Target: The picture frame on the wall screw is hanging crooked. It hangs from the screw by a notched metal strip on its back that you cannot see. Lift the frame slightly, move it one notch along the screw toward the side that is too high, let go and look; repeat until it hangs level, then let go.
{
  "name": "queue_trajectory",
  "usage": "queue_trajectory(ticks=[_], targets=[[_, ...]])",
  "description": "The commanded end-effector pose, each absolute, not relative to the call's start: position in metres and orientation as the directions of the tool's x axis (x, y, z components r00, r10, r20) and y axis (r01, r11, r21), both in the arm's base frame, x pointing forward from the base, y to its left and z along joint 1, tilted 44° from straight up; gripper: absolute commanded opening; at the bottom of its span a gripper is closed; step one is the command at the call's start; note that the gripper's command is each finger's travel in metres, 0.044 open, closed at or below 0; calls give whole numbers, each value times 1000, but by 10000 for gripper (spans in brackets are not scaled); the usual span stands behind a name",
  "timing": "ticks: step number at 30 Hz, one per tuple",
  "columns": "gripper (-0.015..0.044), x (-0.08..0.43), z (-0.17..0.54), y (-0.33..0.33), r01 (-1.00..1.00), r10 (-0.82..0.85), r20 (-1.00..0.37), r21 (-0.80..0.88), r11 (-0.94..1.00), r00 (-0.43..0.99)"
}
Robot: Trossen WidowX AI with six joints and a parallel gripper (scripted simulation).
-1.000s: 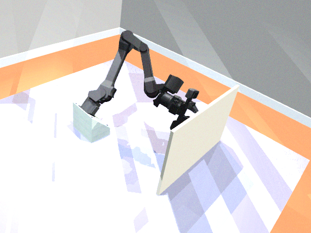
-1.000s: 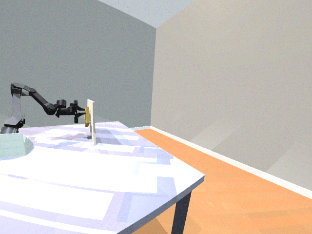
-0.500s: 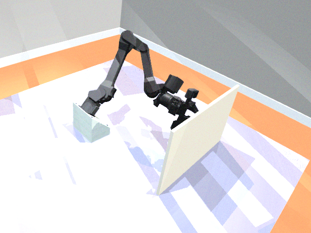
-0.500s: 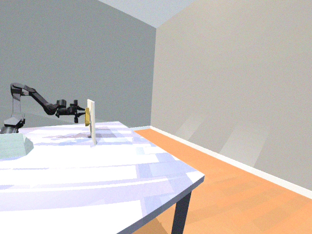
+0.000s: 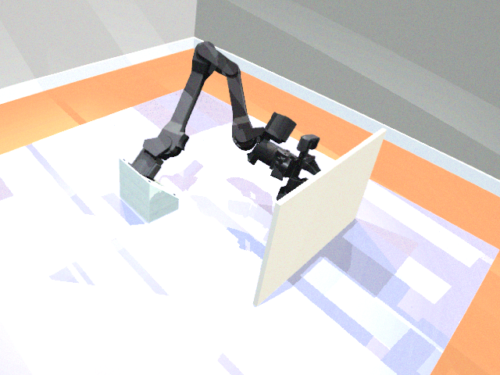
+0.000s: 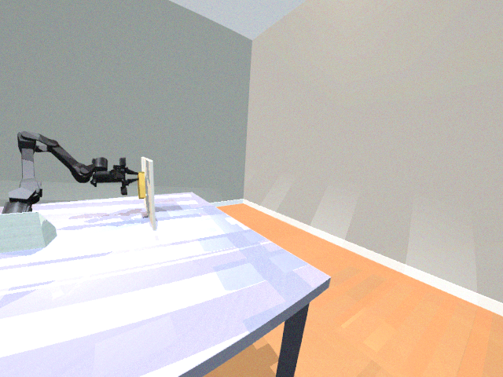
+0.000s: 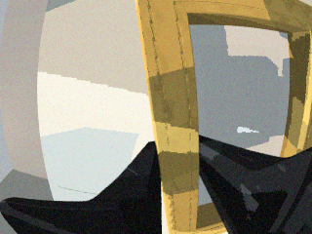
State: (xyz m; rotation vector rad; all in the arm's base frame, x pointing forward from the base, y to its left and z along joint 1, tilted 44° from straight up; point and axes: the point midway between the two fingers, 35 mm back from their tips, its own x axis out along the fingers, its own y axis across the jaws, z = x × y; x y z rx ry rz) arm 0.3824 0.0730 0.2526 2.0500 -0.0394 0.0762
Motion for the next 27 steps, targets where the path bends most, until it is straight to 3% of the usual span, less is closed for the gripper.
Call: queue_trajectory(ticks=[1, 27], targets=[[0, 382, 253, 73, -60, 9, 73, 875, -481, 997], [0, 382, 255, 71, -55, 10, 75, 802, -595, 997]])
